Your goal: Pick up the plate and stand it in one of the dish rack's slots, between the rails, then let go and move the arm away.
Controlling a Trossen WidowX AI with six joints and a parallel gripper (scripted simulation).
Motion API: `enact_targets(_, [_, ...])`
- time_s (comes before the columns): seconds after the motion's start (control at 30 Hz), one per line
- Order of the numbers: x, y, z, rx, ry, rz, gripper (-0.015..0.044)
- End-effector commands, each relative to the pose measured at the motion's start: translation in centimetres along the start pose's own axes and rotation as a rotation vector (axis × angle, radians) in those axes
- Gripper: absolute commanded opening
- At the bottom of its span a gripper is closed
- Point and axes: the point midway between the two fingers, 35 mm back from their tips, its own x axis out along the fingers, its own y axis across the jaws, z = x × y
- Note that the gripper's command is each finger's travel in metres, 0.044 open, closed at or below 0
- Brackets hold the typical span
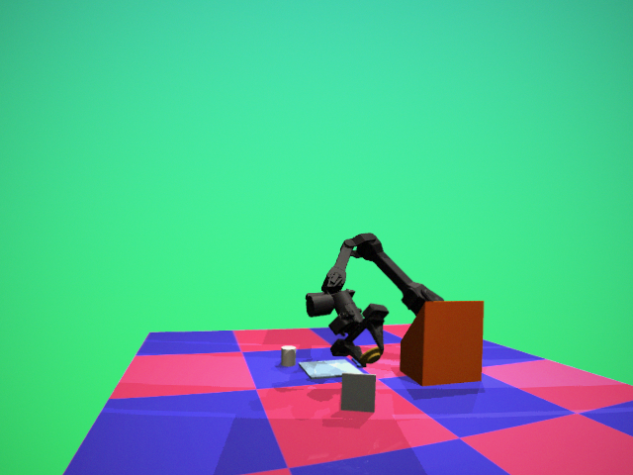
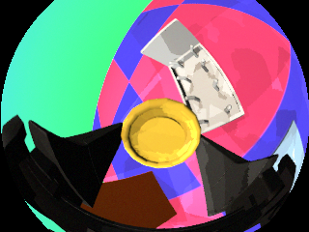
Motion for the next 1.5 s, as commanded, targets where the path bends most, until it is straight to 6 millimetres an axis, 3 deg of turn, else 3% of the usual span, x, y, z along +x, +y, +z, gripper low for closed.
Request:
enact_targets(0.0, [0.2, -0.2, 0.0, -0.072, -0.053, 0.042, 0.0000])
enact_targets(0.73, [0.7, -2.1, -0.3, -0.515, -0.423, 0.123, 0.0000])
enact_targets(1.47, [-0.6, -4.0, -1.5, -0.958, -0.817, -0.108, 0.0000])
